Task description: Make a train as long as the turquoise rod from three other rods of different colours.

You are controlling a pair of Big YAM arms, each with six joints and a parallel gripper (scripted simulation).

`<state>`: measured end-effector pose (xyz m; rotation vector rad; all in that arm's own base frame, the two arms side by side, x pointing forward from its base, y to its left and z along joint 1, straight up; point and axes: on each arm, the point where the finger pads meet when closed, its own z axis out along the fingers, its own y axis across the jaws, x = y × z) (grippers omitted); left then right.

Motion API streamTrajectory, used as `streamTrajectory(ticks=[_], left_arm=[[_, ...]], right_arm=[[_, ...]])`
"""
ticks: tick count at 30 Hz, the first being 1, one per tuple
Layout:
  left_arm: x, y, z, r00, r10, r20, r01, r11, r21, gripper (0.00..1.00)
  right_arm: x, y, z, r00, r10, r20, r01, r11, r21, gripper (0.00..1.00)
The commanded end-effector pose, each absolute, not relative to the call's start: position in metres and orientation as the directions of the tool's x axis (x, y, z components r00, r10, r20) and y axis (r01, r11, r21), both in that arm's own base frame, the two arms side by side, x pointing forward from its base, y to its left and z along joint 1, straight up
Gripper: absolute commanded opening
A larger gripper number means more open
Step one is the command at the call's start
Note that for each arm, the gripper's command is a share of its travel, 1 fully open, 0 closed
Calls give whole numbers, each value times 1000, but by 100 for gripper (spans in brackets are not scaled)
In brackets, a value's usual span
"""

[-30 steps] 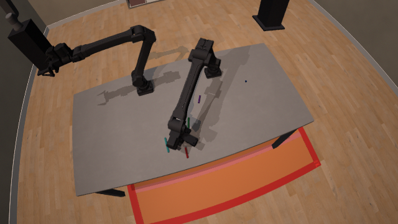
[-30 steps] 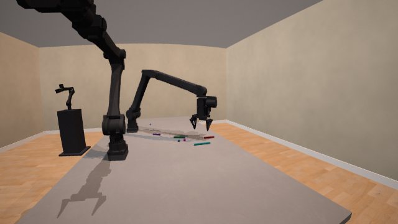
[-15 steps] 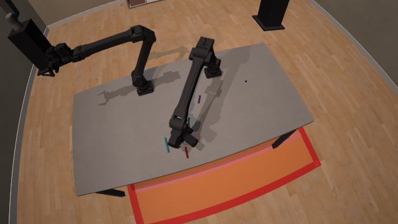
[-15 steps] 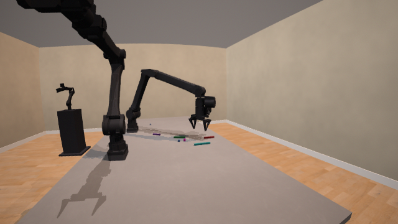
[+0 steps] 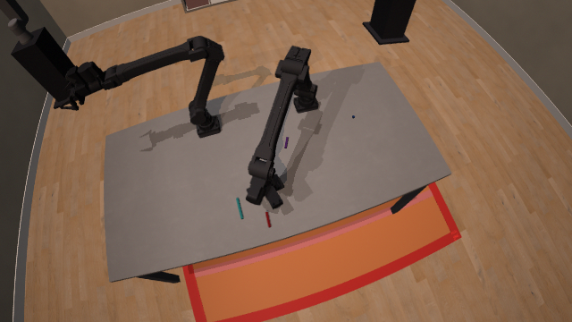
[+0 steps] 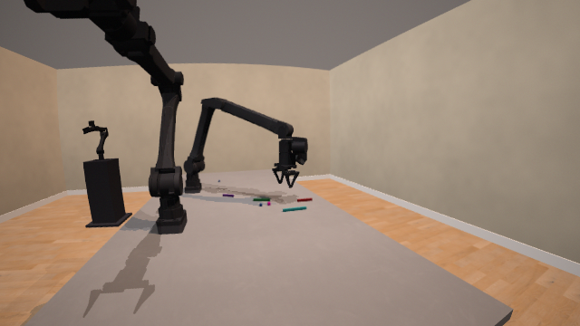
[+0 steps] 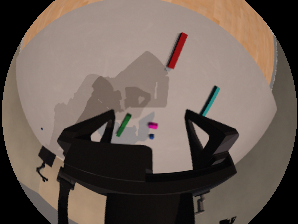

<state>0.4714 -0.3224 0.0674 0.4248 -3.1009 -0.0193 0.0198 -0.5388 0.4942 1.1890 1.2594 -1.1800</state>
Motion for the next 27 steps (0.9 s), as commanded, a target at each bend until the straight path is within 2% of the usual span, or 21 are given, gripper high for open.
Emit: streamTrajectory(ticks=[1, 5, 14, 27], left_arm=[[475, -315, 92, -993, -112, -32, -111, 993, -29, 100], [472, -312, 93, -998, -59, -34, -58, 998, -27, 100], [455, -295, 94, -976, 216, -39, 217, 976, -16, 100], [433, -275, 95, -851, 523, -41, 524, 852, -2, 100]], right_arm=[[17, -545, 501, 0, 0, -1000, 999, 32, 0, 100], [17, -545, 501, 0, 0, -1000, 999, 32, 0, 100], [17, -545, 501, 0, 0, -1000, 999, 32, 0, 100], [17, -545, 501, 0, 0, -1000, 999, 32, 0, 100]])
